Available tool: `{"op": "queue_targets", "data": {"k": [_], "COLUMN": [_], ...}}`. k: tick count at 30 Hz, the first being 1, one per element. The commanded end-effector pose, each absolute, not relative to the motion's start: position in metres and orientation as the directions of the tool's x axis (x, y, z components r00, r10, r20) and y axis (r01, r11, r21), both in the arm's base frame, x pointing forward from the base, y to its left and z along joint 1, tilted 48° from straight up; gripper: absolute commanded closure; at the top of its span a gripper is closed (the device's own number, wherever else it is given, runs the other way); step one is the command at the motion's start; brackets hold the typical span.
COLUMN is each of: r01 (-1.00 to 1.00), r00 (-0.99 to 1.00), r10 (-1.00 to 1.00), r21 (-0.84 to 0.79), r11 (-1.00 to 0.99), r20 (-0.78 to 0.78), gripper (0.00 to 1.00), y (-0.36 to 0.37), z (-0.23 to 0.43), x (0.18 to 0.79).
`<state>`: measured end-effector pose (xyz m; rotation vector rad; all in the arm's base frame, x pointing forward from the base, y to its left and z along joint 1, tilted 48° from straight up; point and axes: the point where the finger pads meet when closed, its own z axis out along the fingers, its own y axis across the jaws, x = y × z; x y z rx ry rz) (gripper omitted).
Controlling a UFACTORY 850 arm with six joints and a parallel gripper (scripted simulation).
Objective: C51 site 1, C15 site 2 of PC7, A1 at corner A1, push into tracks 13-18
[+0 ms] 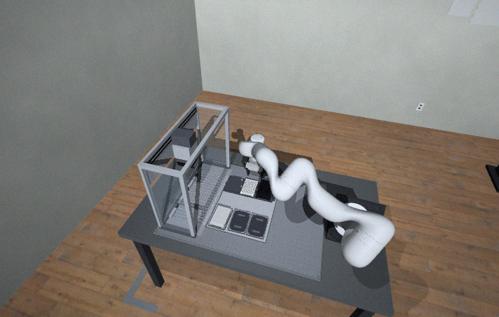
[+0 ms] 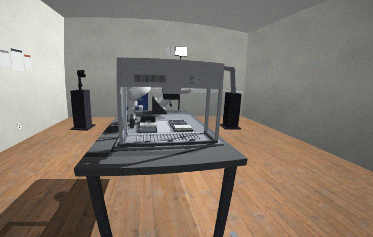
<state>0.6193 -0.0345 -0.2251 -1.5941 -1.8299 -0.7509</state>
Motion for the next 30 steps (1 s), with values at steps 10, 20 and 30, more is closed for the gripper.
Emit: {"op": "queue_targets", "data": {"k": [10, 20, 30], "r01": [0.992, 0.992, 0.992], "r00": [-0.107, -0.107, -0.107], "r10": [0.658, 0.658, 0.658], "r21": [0.035, 0.035, 0.035], "r11": [0.121, 0.121, 0.121], "r20": [0.745, 0.745, 0.745], "gripper": [0.00, 0.00, 0.00], "y": [-0.038, -0.048, -0.058], "z": [-0.228, -0.219, -0.210], "x": [0.621, 0.622, 0.623]}}
